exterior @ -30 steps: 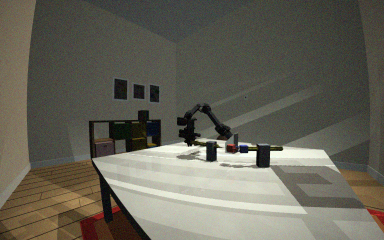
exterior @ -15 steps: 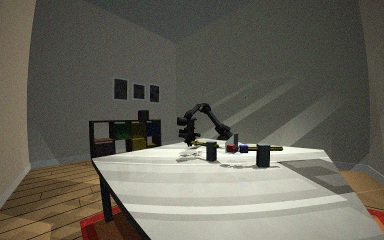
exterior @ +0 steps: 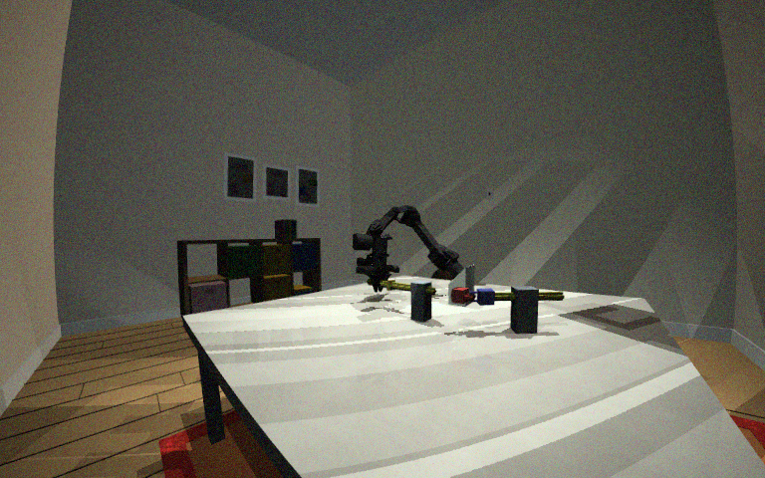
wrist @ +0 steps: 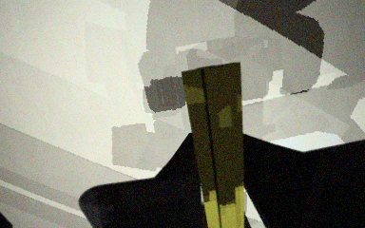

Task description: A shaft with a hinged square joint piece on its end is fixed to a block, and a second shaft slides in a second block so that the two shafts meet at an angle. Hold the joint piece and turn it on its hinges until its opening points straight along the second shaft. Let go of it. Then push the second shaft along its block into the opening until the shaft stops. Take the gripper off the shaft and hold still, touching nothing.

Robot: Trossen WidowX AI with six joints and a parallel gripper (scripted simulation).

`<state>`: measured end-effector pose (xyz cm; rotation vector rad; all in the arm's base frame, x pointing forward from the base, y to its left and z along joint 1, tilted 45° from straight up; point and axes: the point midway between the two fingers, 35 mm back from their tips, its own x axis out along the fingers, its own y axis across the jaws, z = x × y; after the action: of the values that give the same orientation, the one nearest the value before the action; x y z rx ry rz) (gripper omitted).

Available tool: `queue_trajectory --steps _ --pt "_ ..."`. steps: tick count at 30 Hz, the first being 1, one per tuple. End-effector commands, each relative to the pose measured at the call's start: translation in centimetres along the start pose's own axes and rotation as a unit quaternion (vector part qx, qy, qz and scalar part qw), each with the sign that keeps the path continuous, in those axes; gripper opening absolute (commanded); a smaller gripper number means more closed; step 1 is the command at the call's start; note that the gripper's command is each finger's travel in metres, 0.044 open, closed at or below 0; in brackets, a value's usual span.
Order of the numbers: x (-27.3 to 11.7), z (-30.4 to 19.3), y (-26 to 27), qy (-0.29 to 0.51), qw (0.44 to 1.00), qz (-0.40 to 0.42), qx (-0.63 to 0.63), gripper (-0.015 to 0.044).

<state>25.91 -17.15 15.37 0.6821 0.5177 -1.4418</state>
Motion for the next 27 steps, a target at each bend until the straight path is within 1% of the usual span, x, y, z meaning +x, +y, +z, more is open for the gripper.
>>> queue_trajectory --steps 1,13,24,27 --pt "0.00 0.00 0.00 0.000 1.000 0.000 0.000 0.0067" --pt "0.04 -0.03 -0.01 0.000 1.000 -0.002 0.000 0.0067" --pt "0.16 -0.10 -0.07 0.001 0.999 -0.035 -0.001 0.0067" --pt "0.06 -0.08 -0.03 0.000 1.000 -0.027 -0.002 0.0047"
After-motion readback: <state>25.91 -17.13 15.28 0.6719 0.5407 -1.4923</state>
